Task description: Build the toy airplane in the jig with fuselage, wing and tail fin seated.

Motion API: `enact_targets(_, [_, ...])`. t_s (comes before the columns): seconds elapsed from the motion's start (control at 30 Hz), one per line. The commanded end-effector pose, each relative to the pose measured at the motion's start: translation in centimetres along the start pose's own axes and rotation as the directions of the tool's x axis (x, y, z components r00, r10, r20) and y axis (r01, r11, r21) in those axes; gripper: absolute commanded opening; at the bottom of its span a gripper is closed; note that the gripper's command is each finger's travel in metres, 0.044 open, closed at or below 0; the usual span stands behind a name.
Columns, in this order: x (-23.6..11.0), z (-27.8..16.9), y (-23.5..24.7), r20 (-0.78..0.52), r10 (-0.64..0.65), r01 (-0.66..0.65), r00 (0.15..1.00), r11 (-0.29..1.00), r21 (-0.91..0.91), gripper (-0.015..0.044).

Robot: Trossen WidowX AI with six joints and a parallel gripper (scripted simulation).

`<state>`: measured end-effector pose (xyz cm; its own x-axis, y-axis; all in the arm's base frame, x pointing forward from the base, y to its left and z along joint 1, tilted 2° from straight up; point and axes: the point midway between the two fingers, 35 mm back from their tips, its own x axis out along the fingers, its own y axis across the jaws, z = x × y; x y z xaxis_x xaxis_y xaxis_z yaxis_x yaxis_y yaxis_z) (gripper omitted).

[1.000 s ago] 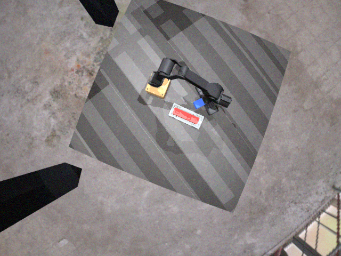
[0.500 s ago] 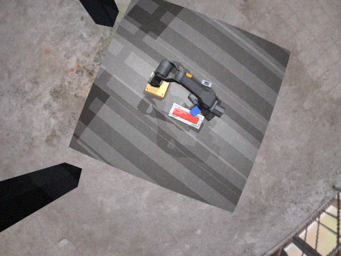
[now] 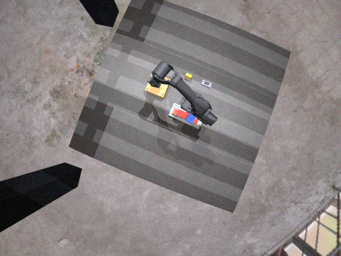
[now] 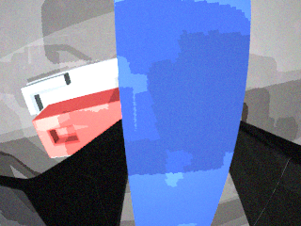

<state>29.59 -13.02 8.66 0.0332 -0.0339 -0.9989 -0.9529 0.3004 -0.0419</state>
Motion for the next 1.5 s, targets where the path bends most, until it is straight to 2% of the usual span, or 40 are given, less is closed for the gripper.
enact_targets(0.0, [0.0, -1.0, 0.3, 0.003, -0.006, 0.006, 1.000, 0.998, -0.062, 0.0000])
enact_targets(0.27, [0.4, -2.9, 0.9, 0.000, -0.006, 0.006, 1.000, 0.984, -0.181, 0.0000])
enact_targets(0.5, [0.4, -2.9, 0.9, 0.000, -0.006, 0.006, 1.000, 0.984, -0.181, 0.0184])
enact_targets(0.53, [0.4, -2.9, 0.9, 0.000, -0.006, 0.006, 1.000, 0.984, -0.181, 0.0195])
enact_targets(1.17, [0.4, -2.9, 0.9, 0.000, -0.006, 0.006, 1.000, 0.984, -0.181, 0.0195])
enact_targets(1.47, [1.8, -2.9, 0.8, 0.000, -0.006, 0.006, 1.000, 0.984, -0.181, 0.0195])
